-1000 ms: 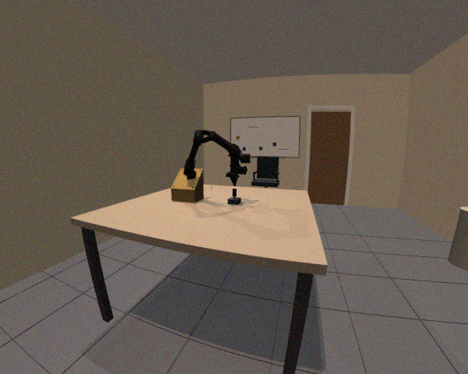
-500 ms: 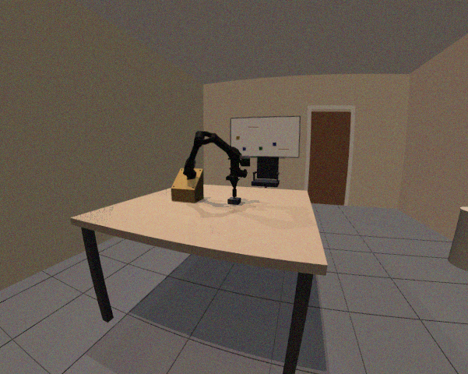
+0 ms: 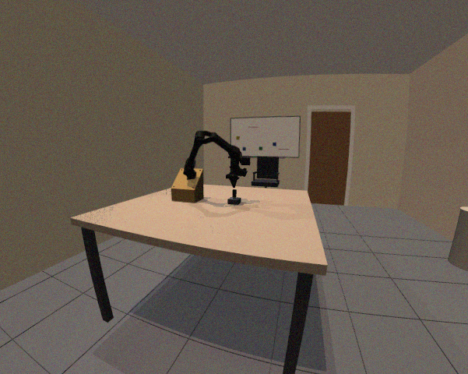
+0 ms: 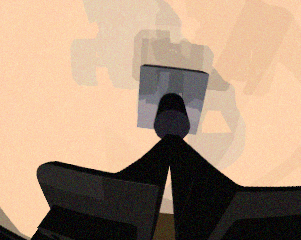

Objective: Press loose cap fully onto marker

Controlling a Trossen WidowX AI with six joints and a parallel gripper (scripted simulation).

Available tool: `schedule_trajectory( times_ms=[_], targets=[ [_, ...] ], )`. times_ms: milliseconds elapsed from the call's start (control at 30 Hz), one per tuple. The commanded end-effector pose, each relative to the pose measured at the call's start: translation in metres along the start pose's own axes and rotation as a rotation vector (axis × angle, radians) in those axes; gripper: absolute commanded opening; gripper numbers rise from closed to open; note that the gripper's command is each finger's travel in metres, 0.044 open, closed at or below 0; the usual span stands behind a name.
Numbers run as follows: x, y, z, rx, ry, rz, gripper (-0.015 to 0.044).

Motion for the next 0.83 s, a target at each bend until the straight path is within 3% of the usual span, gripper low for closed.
schedule_trajectory(
  times_ms=[0, 233, 800],
  targets=[
    [0.0, -0.002, 0.064, -0.03, -0.005, -0.009, 0.0],
    [0.0, 0.0, 0.075, -0.03, -0.004, -0.009, 0.0],
    [0.0, 0.0, 0.075, -0.03, -0.004, -0.009, 0.044]
  ],
)
Point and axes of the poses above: the point midway between the two fingers, 35 mm back from their tips, its own z axis back along the fingers, its own x axis across the jaws, y = z × x, the point moved 9 cm from there along z, back along the fingers, and after that the axes turned 13 degrees about z, right-handed, at the moved point
